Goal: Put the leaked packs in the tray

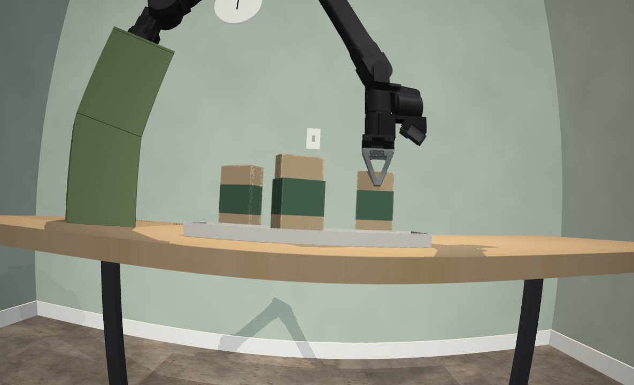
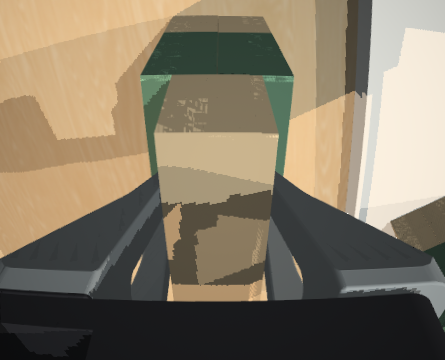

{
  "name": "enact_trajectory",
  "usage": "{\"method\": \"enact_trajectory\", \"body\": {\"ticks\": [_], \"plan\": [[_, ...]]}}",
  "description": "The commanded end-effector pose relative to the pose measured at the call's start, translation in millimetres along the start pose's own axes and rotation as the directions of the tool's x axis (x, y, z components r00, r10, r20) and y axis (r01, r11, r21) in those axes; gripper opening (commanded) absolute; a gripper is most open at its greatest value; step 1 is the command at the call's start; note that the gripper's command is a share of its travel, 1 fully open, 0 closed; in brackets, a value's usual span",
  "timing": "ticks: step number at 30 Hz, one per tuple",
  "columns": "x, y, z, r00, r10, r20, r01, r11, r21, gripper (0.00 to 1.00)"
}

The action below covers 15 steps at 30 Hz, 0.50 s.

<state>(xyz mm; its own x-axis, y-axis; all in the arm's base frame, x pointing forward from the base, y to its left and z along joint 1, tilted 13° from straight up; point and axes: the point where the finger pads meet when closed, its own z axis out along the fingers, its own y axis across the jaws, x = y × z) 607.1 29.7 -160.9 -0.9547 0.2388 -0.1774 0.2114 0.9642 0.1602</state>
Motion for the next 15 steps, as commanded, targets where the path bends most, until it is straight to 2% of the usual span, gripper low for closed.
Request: {"method": "enact_trajectory", "body": {"ticks": [1, 8, 13, 15], "plan": [[-8.7, 10.1, 11.4, 1.000, -0.008, 0.011, 0.008, 1.000, -0.006, 0.26], [-8.5, 9.9, 11.2, 1.000, -0.008, 0.010, 0.008, 1.000, -0.005, 0.26], [-3.3, 5.5, 6.1, 1.000, -0.005, -0.009, 0.005, 1.000, 0.000, 0.26], [-4.6, 5.5, -17.6, 1.000, -0.006, 0.007, 0.006, 1.000, -0.003, 0.26]]}}
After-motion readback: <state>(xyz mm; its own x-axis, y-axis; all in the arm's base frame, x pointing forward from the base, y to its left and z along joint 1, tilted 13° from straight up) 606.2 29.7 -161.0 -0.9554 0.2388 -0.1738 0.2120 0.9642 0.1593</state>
